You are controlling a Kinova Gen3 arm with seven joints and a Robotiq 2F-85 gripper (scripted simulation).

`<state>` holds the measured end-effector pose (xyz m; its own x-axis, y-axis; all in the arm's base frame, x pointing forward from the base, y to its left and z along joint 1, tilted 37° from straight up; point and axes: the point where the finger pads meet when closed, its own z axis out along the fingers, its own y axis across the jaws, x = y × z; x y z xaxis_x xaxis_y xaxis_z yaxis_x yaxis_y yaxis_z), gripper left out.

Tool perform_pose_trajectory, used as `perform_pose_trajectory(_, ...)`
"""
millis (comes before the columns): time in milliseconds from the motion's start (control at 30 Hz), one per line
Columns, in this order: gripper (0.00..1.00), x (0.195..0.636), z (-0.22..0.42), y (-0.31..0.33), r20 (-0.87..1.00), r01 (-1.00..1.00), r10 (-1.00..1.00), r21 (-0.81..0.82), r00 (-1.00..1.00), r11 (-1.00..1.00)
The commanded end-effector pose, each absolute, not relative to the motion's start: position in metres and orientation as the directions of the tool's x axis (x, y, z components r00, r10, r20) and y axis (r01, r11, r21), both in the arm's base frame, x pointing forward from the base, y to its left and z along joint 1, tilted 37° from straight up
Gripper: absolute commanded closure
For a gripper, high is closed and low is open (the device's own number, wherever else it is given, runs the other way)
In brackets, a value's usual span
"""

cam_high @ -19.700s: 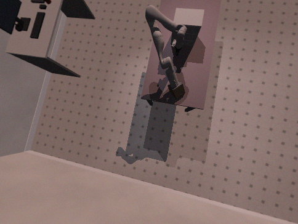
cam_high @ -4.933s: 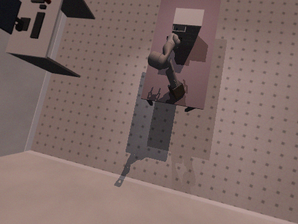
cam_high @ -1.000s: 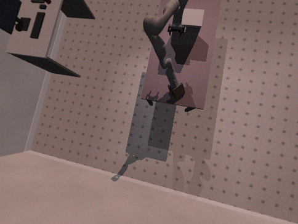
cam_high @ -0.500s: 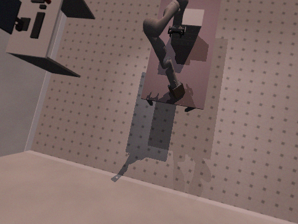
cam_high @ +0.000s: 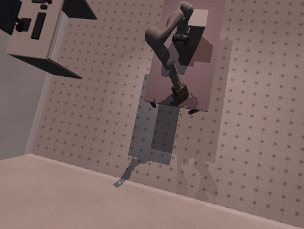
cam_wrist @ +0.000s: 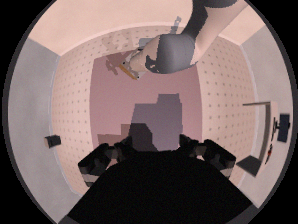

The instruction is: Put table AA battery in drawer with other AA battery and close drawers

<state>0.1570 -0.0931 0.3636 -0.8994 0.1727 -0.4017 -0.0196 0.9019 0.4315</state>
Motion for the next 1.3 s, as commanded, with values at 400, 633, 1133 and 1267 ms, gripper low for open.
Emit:
perform_pose_trajectory(400,0.0,0.15,0.359,-0.094,-0.423,-0.016,0.19,0.437,-0.886,0.899)
perform_pose_trajectory(633,0.0,0.18,0.347,-0.088,-0.508,-0.016,0.232,0.437,-0.83,0.899)
perform_pose_trajectory(1133,0.0,0.254,0.317,-0.072,-0.692,-0.016,0.325,0.437,-0.644,0.899)
perform_pose_trajectory(1267,0.0,0.261,0.314,-0.07,-0.708,-0.017,0.333,0.437,-0.623,0.899)
